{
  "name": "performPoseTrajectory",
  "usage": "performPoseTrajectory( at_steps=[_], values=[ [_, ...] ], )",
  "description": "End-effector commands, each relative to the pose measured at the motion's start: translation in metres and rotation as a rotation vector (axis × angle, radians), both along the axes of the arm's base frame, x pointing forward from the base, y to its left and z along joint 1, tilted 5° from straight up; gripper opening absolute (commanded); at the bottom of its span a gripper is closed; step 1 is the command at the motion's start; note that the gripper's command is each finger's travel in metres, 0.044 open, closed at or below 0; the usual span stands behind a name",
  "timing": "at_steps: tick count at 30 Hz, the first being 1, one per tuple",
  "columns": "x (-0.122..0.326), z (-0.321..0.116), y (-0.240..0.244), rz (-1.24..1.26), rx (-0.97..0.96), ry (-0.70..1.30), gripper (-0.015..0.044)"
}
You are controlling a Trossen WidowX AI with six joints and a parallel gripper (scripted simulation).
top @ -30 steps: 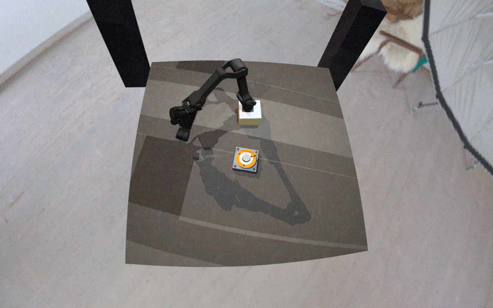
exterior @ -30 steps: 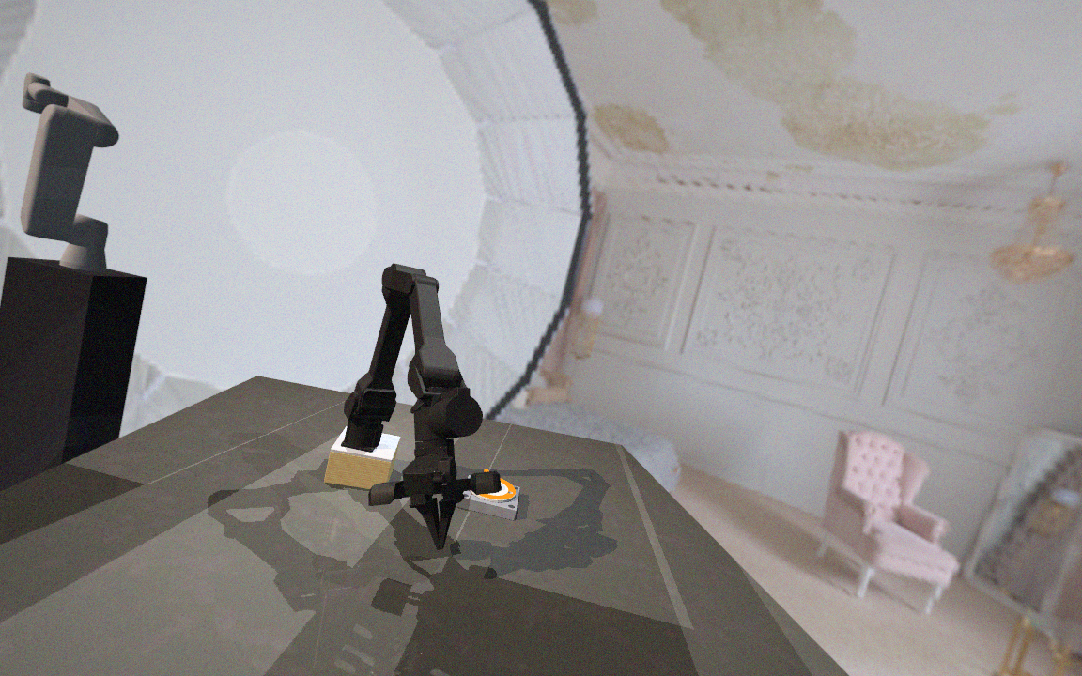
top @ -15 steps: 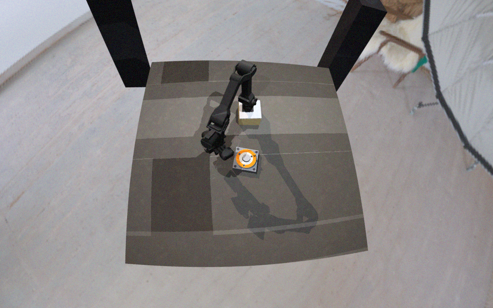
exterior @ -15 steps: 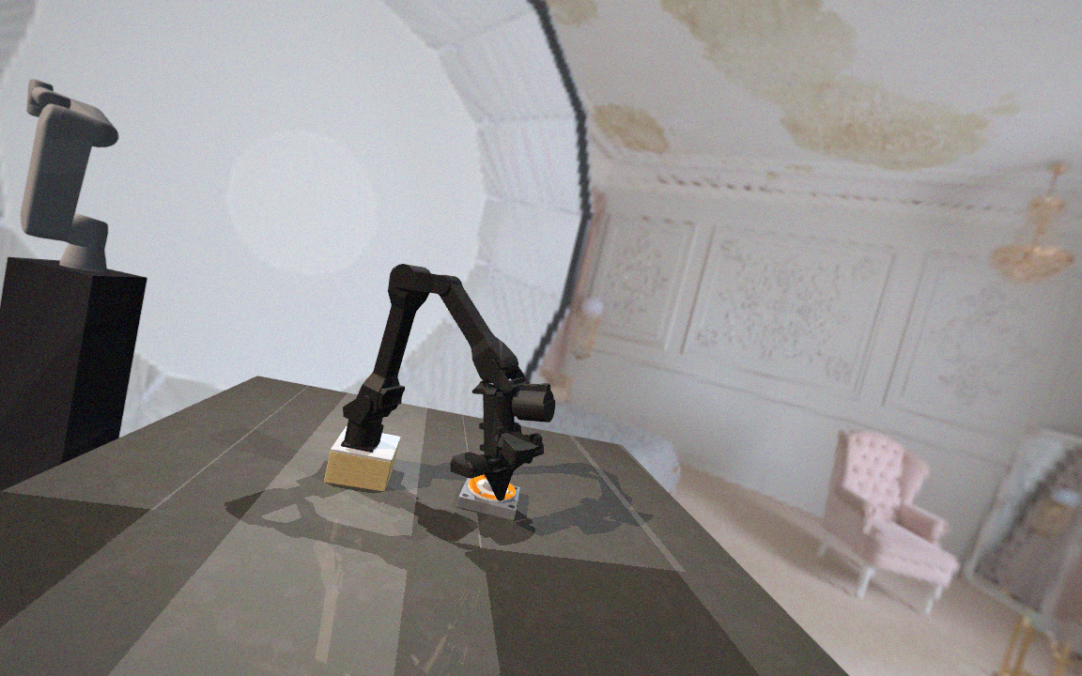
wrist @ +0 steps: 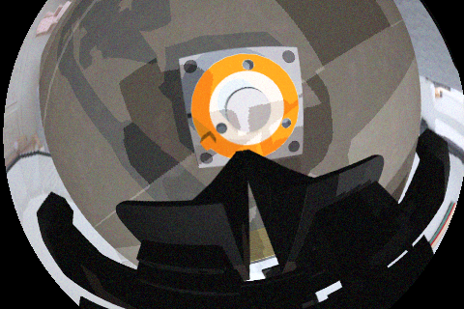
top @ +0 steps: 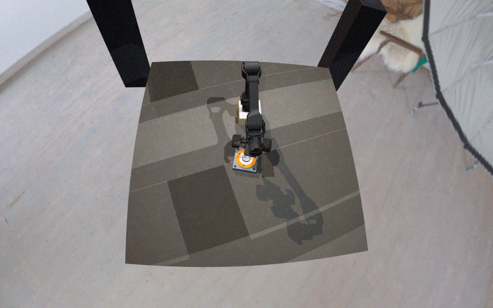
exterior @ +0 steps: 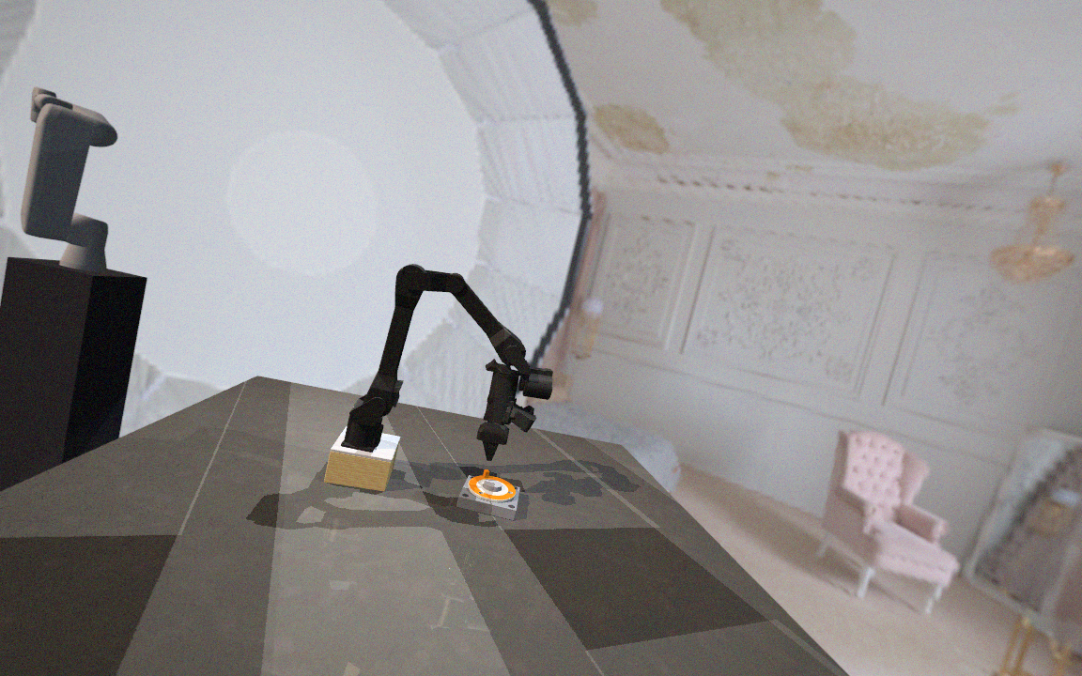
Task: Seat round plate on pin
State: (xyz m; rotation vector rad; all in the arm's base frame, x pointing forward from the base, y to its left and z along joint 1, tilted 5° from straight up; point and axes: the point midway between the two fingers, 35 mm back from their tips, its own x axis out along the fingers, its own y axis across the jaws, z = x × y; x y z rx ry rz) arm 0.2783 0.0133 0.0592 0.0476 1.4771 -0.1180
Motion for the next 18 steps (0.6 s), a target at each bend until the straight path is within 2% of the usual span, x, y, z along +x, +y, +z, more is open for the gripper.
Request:
performPoseTrajectory(
  at_steps=[1, 8, 18],
  values=[
    [-0.013, 0.003, 0.026, 0.147, -0.032, 0.049, 0.0],
    [-0.014, 0.002, 0.027, 0.155, -0.034, 0.052, 0.0],
    [-0.012, -0.045, 0.023, 0.155, -0.034, 0.052, 0.0]
  ],
)
